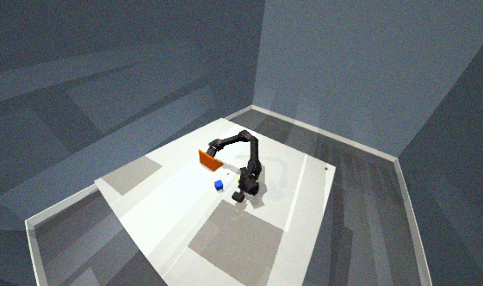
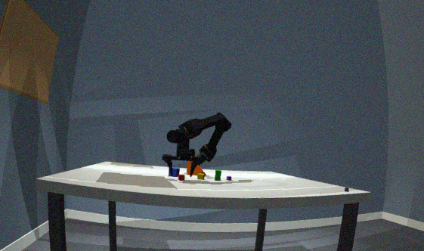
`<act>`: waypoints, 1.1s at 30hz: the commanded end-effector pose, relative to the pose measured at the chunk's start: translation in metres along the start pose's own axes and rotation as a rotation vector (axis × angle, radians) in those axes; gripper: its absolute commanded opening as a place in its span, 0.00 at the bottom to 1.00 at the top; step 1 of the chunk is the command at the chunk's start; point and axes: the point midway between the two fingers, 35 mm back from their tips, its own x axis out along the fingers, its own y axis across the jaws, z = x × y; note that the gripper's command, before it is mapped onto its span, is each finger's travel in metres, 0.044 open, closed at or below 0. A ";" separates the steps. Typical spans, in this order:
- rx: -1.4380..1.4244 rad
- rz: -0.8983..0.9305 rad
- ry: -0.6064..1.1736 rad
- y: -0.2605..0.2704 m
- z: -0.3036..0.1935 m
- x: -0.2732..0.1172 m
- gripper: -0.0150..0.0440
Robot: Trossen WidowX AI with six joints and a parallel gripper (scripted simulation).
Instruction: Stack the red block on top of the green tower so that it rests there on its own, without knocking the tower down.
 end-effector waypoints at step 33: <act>0.005 0.005 -0.001 0.001 0.000 0.010 0.41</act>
